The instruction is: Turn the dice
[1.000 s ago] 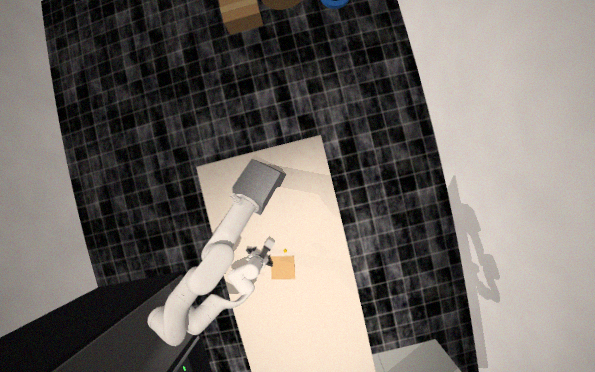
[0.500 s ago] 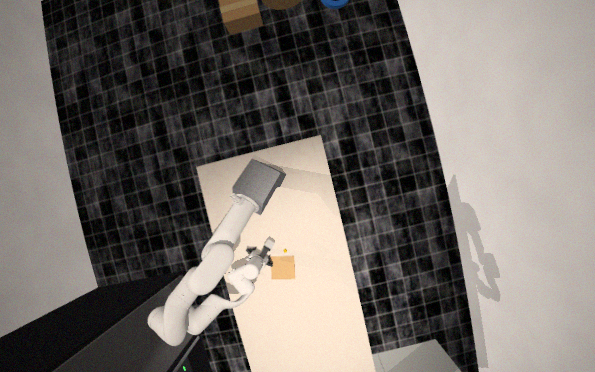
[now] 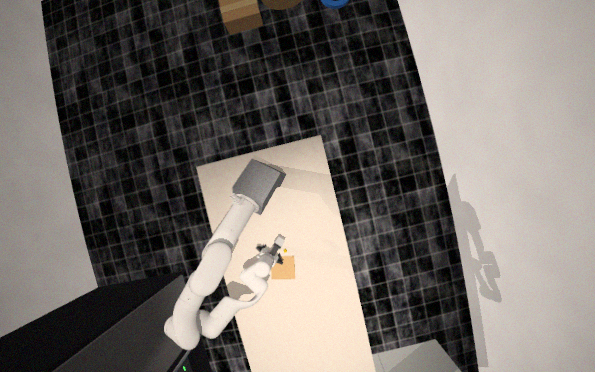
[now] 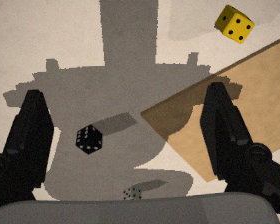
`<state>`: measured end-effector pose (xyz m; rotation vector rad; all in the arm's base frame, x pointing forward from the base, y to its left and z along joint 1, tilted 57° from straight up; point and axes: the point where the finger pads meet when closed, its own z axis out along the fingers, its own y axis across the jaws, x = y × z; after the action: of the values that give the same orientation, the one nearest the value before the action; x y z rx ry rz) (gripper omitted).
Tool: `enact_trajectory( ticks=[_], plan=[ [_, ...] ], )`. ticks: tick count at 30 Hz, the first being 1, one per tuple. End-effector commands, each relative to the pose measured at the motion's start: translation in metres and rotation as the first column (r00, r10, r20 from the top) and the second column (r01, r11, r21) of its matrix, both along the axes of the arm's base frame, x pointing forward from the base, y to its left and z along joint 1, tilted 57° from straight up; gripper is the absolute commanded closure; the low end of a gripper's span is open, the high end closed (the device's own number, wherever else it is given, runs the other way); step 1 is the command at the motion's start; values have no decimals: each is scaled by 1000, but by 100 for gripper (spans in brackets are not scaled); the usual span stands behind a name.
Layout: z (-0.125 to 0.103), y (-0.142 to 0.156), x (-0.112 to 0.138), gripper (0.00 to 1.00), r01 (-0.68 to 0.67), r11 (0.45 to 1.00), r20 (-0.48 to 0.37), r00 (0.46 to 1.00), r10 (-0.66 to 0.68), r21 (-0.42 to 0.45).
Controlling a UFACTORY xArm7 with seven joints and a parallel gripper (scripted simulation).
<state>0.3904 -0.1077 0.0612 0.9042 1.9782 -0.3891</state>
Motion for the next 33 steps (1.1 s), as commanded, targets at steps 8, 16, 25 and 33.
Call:
enact_trajectory(
  ticks=[8,16,25,33],
  plan=[
    [-40,54,24,0,8,1000,3,1000,-8,-7],
    [-46,62,27,0,8,1000,3,1000,-8,-7],
    [-46,62,27,0,8,1000,3,1000,-8,-7],
    [-46,62,27,0,8,1000,3,1000,-8,-7]
  ],
)
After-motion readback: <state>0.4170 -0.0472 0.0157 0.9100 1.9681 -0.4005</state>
